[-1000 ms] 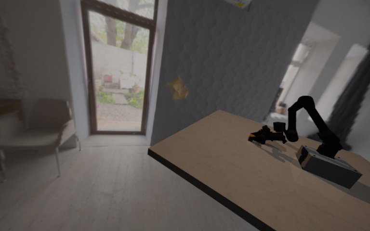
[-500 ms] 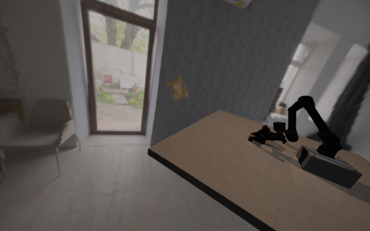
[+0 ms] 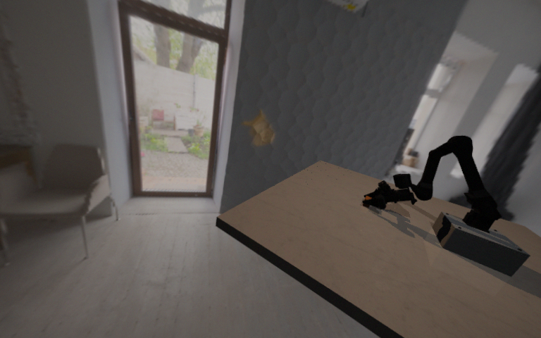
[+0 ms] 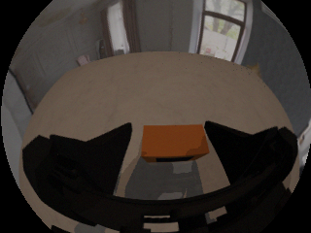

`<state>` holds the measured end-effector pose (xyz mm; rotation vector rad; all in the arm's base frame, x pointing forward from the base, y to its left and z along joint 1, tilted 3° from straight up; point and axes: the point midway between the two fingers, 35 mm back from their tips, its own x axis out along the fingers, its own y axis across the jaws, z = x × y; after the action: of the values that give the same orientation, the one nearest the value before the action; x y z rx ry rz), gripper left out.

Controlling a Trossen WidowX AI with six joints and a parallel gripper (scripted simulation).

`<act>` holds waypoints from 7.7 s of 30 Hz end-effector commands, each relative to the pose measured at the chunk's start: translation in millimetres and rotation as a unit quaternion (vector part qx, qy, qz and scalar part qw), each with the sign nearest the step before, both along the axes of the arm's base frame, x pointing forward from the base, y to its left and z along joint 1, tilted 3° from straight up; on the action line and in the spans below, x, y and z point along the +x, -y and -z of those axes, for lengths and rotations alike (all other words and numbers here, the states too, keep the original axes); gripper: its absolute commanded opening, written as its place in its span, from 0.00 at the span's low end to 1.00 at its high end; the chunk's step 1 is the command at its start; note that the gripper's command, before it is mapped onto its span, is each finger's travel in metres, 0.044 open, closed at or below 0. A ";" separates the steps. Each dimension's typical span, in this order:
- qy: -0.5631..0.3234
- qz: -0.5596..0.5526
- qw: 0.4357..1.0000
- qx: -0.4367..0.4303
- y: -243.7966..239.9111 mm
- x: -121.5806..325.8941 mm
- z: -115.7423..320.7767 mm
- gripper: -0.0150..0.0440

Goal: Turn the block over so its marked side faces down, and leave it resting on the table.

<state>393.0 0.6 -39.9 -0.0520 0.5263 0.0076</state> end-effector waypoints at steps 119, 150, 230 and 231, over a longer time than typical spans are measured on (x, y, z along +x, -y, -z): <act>-0.480 0.026 0.877 -0.011 1.3 10.5 -18.1 0.56; -0.392 0.022 0.920 -0.008 -0.2 14.1 -36.2 0.25; 0.068 -0.001 0.998 -0.001 2.1 0.4 -1.3 0.25; 0.068 -0.001 0.998 -0.001 2.1 0.4 -1.3 0.25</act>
<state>393.8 -1.9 -40.4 -0.0492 0.4012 0.0010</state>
